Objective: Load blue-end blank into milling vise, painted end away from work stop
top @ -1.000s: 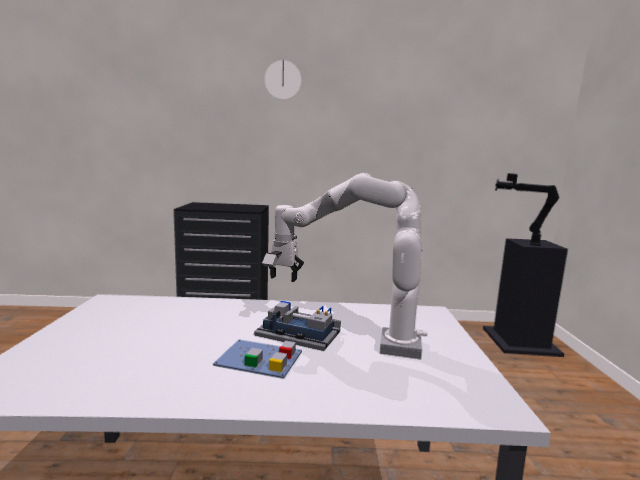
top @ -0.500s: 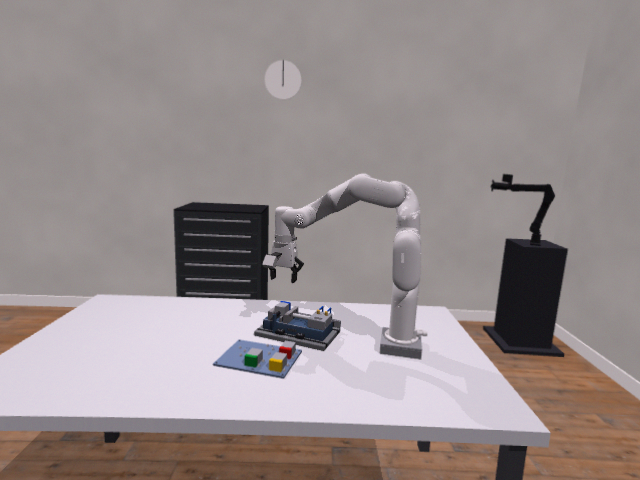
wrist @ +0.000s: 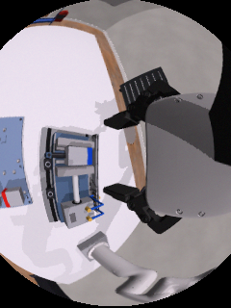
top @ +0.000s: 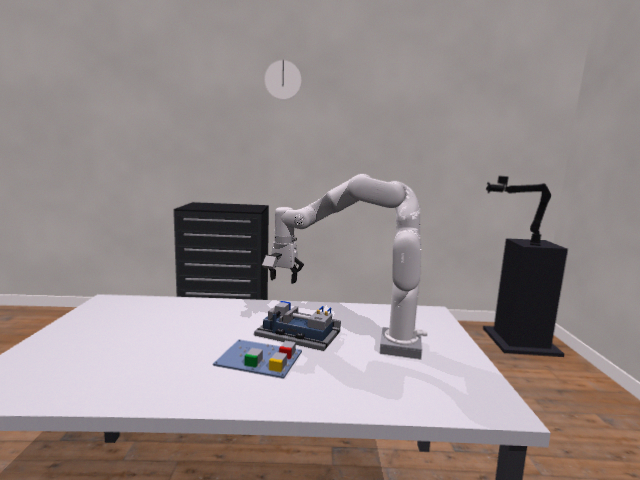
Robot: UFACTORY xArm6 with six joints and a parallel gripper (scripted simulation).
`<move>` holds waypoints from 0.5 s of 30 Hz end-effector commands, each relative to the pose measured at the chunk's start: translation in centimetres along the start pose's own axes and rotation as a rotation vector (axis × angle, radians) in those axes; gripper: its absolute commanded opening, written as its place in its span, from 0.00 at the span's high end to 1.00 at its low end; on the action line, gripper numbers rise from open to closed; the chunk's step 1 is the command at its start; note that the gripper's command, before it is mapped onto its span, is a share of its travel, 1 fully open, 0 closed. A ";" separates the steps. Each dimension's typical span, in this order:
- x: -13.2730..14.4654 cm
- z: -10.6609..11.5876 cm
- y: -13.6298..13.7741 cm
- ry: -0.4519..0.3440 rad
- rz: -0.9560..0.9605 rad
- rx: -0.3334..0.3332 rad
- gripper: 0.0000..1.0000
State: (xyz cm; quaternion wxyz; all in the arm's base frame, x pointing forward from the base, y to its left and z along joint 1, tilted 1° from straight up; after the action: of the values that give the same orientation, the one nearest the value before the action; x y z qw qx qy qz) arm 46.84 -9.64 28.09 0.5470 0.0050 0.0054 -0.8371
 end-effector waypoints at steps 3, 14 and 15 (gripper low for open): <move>0.0 0.1 0.1 0.001 0.000 0.005 0.00; 0.0 0.1 0.1 0.001 0.000 0.005 0.00; 0.0 0.1 0.1 0.001 0.000 0.005 0.00</move>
State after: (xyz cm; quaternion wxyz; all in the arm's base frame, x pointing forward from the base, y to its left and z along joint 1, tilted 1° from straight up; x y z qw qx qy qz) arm 46.84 -9.64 27.96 0.5470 0.0050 0.0054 -0.8371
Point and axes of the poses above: the point where the finger pads meet when closed, its own z axis back along the fingers, its own y axis across the jaws, x = y × z, the point moved 10 cm from there along z, back along the fingers, and after that the axes turned 4 degrees about -z, right-handed, at the moved point
